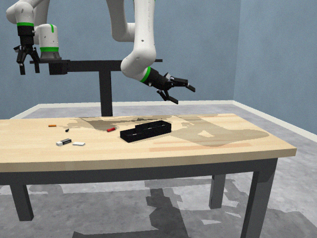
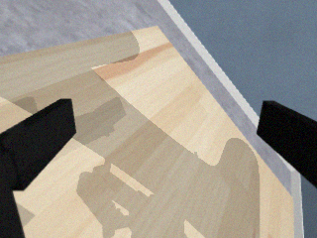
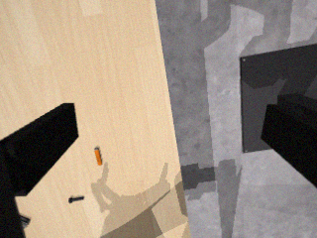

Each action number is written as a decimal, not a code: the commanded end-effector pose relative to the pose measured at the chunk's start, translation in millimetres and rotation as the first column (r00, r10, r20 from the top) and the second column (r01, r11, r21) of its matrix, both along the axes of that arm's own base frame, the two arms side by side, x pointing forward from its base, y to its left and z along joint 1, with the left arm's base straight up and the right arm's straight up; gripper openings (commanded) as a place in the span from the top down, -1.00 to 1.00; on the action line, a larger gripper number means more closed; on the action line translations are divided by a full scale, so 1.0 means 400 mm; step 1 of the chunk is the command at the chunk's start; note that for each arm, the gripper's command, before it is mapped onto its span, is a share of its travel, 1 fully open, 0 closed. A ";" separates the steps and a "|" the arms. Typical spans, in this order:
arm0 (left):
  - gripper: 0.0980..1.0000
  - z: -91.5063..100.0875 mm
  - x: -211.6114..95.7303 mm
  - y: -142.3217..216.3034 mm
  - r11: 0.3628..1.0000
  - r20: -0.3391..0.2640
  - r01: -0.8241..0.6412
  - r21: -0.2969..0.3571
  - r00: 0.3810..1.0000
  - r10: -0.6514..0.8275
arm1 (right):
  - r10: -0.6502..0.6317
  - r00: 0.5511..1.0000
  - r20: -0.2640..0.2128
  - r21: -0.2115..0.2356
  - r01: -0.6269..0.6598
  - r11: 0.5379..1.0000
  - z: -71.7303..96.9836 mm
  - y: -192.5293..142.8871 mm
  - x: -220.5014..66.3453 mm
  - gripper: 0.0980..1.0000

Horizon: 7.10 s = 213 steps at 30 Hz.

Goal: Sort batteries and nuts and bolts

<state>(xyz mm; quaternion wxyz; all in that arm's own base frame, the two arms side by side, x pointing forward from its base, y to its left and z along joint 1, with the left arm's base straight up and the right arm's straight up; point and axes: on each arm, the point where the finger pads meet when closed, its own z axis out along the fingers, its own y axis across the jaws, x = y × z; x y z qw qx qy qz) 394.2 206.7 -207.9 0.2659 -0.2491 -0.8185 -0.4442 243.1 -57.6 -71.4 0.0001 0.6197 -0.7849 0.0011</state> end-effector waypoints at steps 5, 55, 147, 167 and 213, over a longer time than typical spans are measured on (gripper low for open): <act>-1.00 -0.010 -0.025 -0.029 0.993 0.139 -0.114 -0.031 0.983 0.117 | 0.000 1.000 0.001 0.000 0.000 1.000 0.001 -0.001 0.001 -1.00; -1.00 -0.040 -0.097 -0.206 0.727 0.606 -0.614 -0.307 0.463 0.647 | 0.000 1.000 0.001 0.000 0.000 1.000 0.001 -0.001 0.001 -1.00; -1.00 0.029 0.005 -0.505 -0.262 0.445 -0.489 -0.832 -0.870 0.212 | 0.000 1.000 0.001 0.000 0.000 1.000 0.001 -0.001 0.001 -1.00; -1.00 0.068 0.061 -0.547 -0.410 0.336 -0.264 -0.873 -0.935 -0.113 | 0.000 1.000 0.001 0.000 0.000 1.000 0.001 -0.001 0.001 -1.00; -1.00 0.039 0.289 -0.594 -0.417 0.212 0.302 -0.857 -0.530 -0.821 | 0.000 1.000 0.001 0.000 0.000 1.000 0.001 -0.001 0.001 -1.00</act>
